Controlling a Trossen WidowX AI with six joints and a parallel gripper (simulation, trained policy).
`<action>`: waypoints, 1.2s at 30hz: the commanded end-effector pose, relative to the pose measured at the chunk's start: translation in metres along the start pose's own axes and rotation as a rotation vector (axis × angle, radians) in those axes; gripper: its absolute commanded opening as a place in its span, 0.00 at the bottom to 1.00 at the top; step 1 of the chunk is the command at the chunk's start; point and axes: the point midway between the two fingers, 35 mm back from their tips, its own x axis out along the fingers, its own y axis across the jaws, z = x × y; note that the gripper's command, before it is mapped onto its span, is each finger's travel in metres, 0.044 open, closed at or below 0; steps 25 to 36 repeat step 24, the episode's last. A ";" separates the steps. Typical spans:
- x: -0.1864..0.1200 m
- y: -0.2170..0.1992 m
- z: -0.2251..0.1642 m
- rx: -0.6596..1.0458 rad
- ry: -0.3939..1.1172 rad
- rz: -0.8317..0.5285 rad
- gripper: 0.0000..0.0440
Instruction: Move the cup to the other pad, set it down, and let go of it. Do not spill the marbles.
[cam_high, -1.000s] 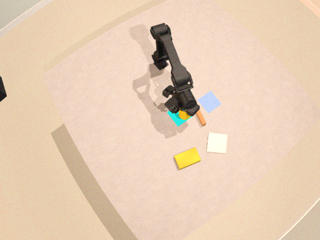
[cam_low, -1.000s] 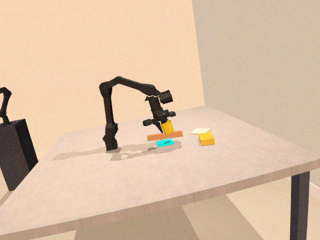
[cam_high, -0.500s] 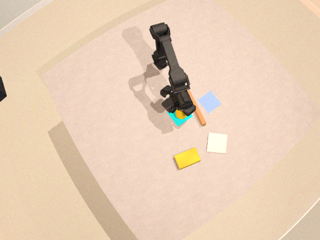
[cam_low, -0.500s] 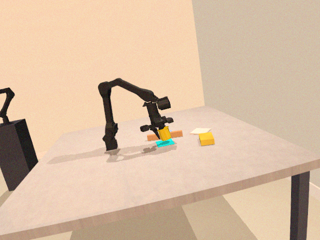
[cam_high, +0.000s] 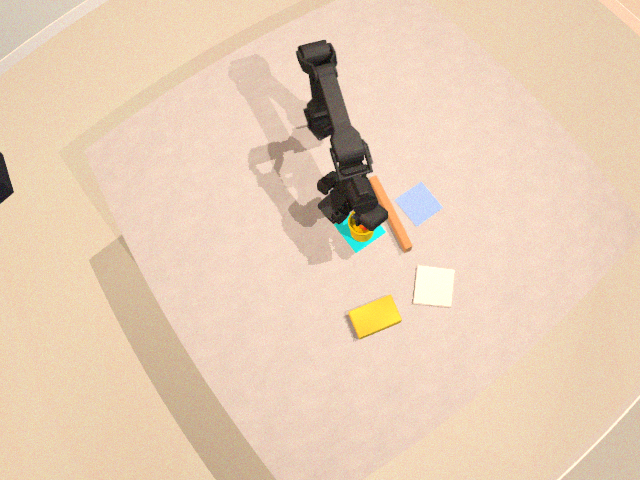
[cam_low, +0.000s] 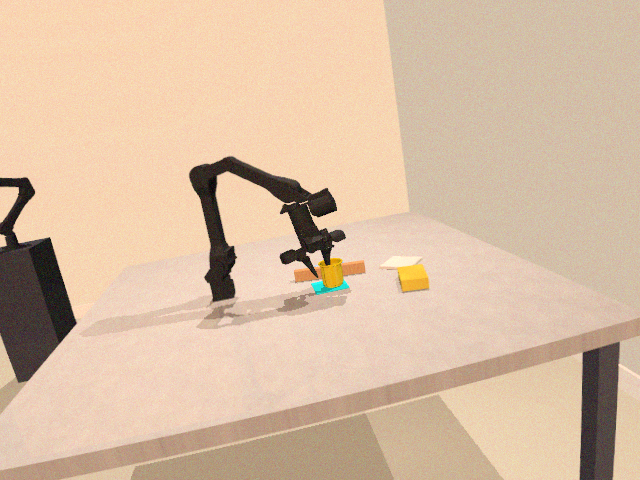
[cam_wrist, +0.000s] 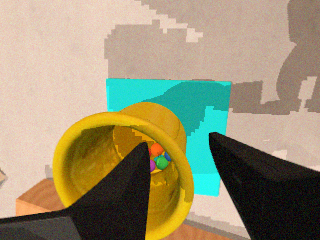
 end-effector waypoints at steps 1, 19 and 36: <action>-0.005 -0.004 -0.001 0.000 0.008 0.021 0.43; -0.052 -0.007 0.010 0.032 -0.018 0.126 0.67; -0.070 -0.006 0.018 0.043 -0.038 0.157 0.85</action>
